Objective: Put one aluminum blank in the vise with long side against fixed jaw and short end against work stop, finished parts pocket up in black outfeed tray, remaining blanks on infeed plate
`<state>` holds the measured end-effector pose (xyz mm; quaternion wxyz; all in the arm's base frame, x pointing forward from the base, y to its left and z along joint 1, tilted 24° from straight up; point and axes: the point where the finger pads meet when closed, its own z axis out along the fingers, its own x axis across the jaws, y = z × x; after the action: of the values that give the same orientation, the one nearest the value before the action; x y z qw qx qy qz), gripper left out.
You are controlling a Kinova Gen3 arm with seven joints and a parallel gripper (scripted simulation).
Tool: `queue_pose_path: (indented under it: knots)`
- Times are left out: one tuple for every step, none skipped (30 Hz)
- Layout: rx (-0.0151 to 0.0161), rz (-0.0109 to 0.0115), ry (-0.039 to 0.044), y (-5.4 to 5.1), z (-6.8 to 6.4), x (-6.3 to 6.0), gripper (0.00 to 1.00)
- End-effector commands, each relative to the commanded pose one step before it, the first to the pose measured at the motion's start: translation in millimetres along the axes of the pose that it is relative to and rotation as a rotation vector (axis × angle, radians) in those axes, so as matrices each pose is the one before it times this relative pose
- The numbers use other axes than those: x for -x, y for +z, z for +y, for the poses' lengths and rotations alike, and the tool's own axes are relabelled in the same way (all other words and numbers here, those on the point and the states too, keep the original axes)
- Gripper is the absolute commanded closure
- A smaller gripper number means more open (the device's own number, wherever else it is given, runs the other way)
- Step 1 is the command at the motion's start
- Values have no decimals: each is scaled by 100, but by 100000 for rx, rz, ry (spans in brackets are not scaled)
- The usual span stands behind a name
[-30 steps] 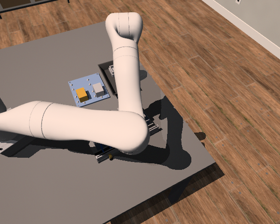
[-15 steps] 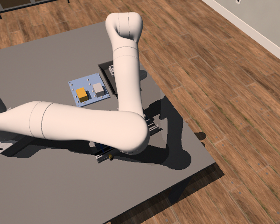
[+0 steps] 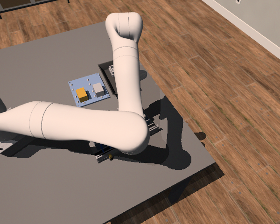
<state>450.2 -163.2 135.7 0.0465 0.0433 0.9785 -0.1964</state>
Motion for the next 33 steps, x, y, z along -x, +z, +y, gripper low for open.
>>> queue_pose_path:
  knots:
    - [-49, 289, 432, -40, -123, -241, 100]
    - [0, 0, 22, 28, 0, 0, 100]
    - [0, 0, 25, 32, 0, 0, 100]
    - [0, 0, 28, 36, 0, 0, 100]
    - [0, 0, 30, 40, 0, 0, 100]
    - [0, 0, 33, 43, 0, 0, 100]
    - [0, 0, 0, 0, 0, 0, 100]
    - [0, 0, 0, 0, 0, 0, 100]
    - [0, 0, 36, 47, 0, 0, 100]
    - [0, 0, 38, 50, 0, 0, 100]
    - [0, 0, 41, 54, 0, -1, 100]
    - [0, 0, 31, 57, 0, 0, 100]
    - [-1, 0, 1, 61, 0, 0, 100]
    - [-1, 0, 1, 63, 0, 0, 100]
    - [-1, 0, 1, 66, 0, 0, 100]
    - [-1, 0, 1, 68, 0, 0, 100]
    - [0, 0, 0, 70, 0, -1, 100]
    - [0, 0, 0, 71, 0, -1, 100]
    - [0, 0, 0, 73, 0, -1, 100]
    - [-1, 0, 1, 74, -1, 0, 100]
    - [-1, 0, 1, 75, -1, 0, 100]
    - [-1, 0, 1, 75, 0, 0, 100]
    - [-1, 0, 1, 75, 0, 0, 100]
    - [0, 0, 0, 0, 0, 0, 100]
    - [0, 0, 0, 0, 0, 0, 100]
    - [0, 0, 0, 75, 0, -1, 100]
    - [0, 0, 0, 74, 0, -1, 100]
    - [-1, 0, 1, 73, 0, 0, 100]
    - [-1, 0, 1, 72, -1, 0, 100]
    - [-1, 0, 1, 71, 0, 0, 100]
    - [-1, 0, 1, 69, 0, 0, 100]
    - [0, 0, 0, 66, 0, 0, 100]
    - [0, 0, 0, 64, 0, -1, 100]
